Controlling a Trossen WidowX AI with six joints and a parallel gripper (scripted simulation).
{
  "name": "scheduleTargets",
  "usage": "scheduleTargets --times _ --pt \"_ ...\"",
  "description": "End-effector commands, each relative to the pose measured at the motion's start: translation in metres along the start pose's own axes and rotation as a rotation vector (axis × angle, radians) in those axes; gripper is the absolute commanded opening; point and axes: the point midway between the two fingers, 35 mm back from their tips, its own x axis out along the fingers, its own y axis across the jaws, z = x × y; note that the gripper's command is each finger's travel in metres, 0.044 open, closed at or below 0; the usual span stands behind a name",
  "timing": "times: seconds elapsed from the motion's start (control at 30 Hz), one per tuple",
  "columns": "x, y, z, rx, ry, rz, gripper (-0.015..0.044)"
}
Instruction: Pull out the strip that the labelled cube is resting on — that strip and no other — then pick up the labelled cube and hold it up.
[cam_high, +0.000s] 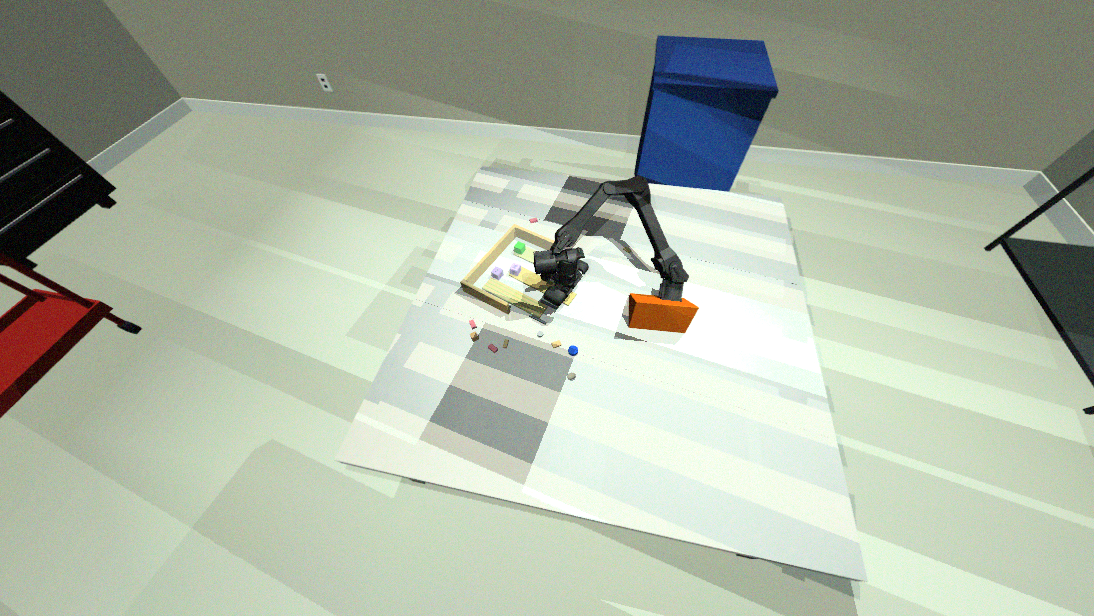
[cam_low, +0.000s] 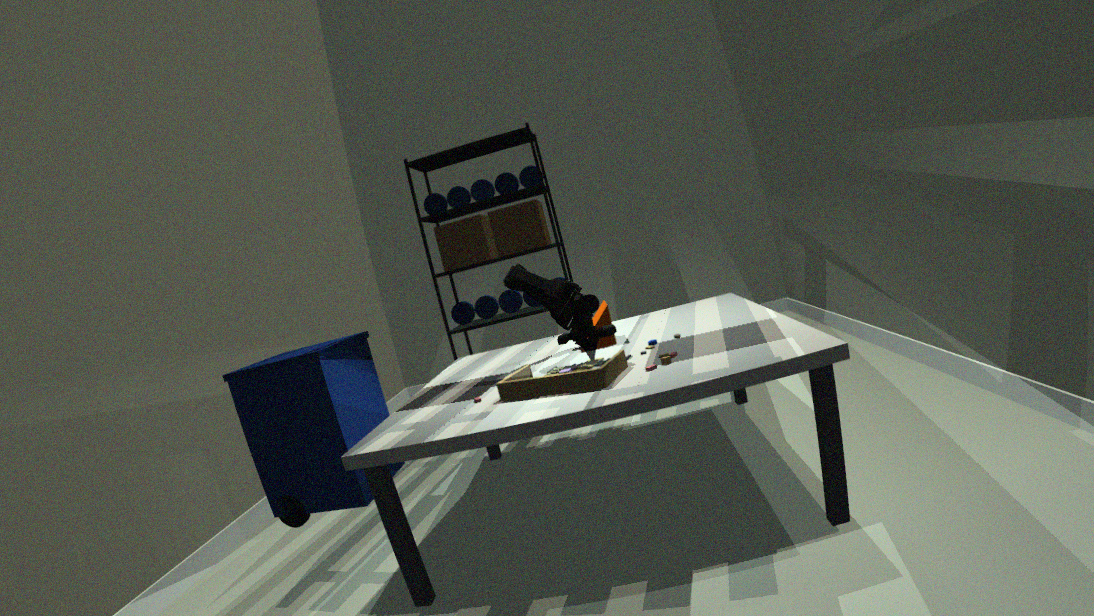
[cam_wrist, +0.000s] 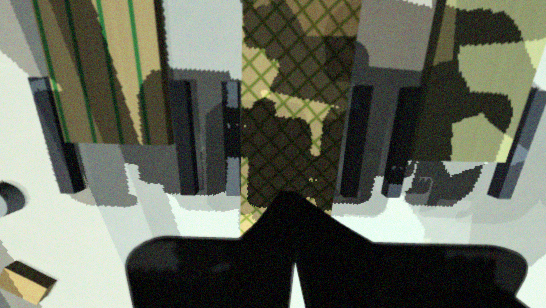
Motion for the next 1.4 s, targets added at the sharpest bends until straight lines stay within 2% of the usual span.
scheduleTargets --times 0.0,1.37 --pt "0.005 -0.002 -0.013 -0.006 0.024 -0.006 0.0000" --pt "0.004 -0.004 -0.074 -0.008 0.027 -0.006 0.0000"
